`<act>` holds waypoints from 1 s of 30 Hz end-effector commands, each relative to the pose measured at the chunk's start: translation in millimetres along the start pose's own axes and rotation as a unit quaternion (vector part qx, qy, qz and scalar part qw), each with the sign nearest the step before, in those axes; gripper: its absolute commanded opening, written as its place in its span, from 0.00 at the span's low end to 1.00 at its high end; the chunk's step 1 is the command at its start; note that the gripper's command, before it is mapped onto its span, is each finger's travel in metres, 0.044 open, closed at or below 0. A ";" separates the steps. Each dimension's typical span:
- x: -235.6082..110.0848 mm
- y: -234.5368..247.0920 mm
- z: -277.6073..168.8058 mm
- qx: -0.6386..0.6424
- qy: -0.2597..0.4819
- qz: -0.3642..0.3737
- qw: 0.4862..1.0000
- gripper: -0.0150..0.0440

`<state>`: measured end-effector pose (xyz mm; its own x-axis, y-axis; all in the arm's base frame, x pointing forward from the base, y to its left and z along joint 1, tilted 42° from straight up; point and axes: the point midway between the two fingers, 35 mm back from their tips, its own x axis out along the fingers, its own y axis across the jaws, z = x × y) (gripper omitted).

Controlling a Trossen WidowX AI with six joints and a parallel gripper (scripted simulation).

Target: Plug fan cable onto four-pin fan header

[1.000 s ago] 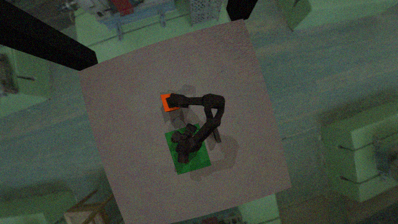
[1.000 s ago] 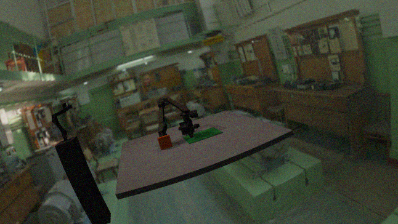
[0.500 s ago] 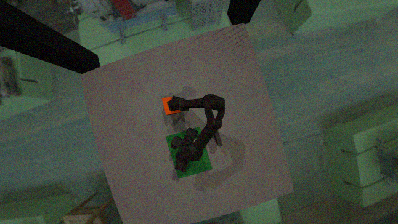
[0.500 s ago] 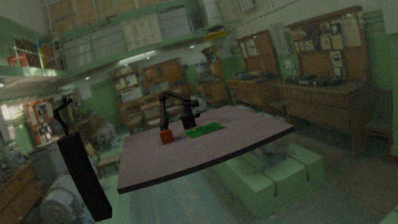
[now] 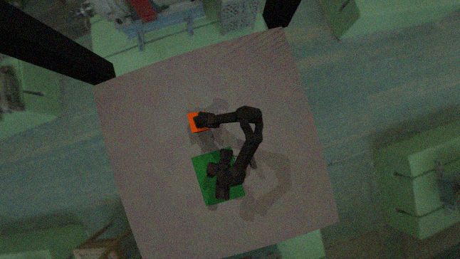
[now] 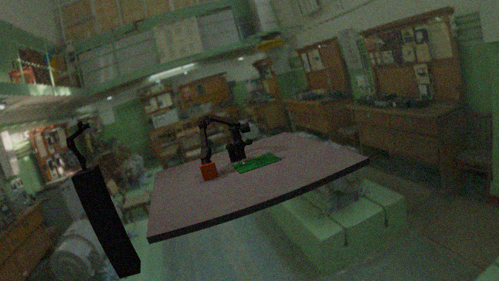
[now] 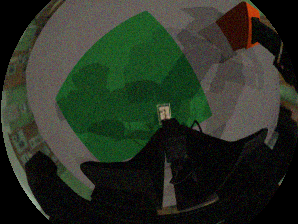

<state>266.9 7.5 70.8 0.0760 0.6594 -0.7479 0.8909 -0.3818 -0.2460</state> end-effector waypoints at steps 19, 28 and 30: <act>-1.8 -0.2 4.7 -0.008 0.002 0.000 1.000 0.25; 17.7 -0.5 5.0 -0.008 0.002 0.000 1.000 0.25; 20.2 -0.6 5.0 -0.008 0.002 0.000 1.000 0.25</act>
<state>268.1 10.7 59.6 0.0894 0.6554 -0.7500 0.9006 -0.3747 -0.2200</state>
